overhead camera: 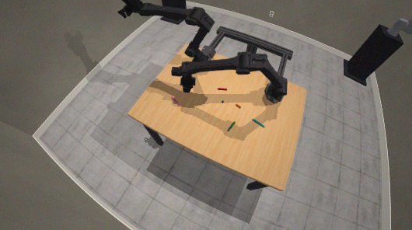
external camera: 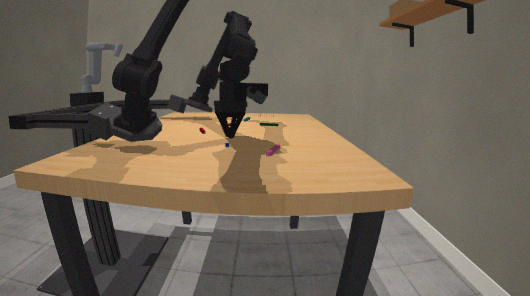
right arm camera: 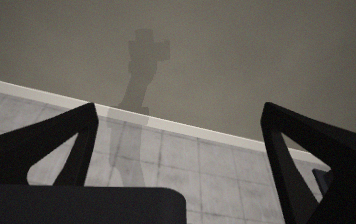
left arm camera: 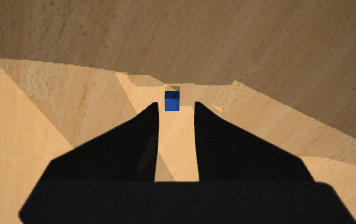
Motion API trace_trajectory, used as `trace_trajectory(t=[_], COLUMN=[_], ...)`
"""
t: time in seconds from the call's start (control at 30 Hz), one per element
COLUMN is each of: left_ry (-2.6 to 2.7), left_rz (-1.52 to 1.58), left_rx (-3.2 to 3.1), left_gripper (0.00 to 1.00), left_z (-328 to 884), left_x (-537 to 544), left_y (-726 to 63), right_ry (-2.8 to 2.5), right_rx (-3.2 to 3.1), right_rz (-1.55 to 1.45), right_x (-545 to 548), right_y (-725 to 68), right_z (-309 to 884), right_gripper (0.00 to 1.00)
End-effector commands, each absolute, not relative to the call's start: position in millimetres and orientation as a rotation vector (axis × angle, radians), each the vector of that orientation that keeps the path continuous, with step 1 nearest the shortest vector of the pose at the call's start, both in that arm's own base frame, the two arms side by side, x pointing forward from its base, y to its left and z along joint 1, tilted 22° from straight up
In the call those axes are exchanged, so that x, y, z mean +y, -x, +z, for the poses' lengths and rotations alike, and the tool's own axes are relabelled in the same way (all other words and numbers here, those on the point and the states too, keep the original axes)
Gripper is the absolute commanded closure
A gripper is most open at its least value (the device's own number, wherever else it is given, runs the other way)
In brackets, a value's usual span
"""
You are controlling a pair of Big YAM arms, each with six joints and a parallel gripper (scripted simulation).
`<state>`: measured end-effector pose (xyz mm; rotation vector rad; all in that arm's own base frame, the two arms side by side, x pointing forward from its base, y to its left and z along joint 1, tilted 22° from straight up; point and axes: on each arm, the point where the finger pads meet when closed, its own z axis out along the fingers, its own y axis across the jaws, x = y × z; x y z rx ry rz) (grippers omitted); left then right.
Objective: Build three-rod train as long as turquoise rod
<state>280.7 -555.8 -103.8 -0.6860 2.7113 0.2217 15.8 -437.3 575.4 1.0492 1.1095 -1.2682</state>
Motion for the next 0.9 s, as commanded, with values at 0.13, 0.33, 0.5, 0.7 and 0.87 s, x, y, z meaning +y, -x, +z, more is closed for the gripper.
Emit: trace_trajectory(t=[0.13, 0.33, 0.5, 0.7, 0.87], left_ry=[0.693, 0.696, 0.704, 0.698, 0.696], left_rz=[0.255, 0.254, 0.253, 0.250, 0.247], left_rx=[2.709, 2.708, 2.705, 2.706, 2.706], left_gripper=[0.77, 0.77, 0.77, 0.77, 0.77], left_z=[-120.4, -121.1, -121.3, -121.8, -121.3], left_x=[-545.5, -545.1, -544.8, -547.5, -548.4], left_y=[-289.9, -289.3, -288.0, -278.7, -278.6], right_ry=[-1.007, -1.007, -1.007, -1.007, -1.007], right_rx=[1.023, 1.023, 1.023, 1.023, 1.023], right_rz=[-1.307, -1.307, -1.307, -1.307, -1.307], right_x=[-433.0, -433.0, -433.0, -433.0, -433.0], right_y=[-6.4, -6.4, -6.4, -6.4, -6.4], right_z=[621.8, 621.8, 621.8, 621.8, 621.8], right_gripper=[0.00, 0.00, 0.00, 0.00, 0.00])
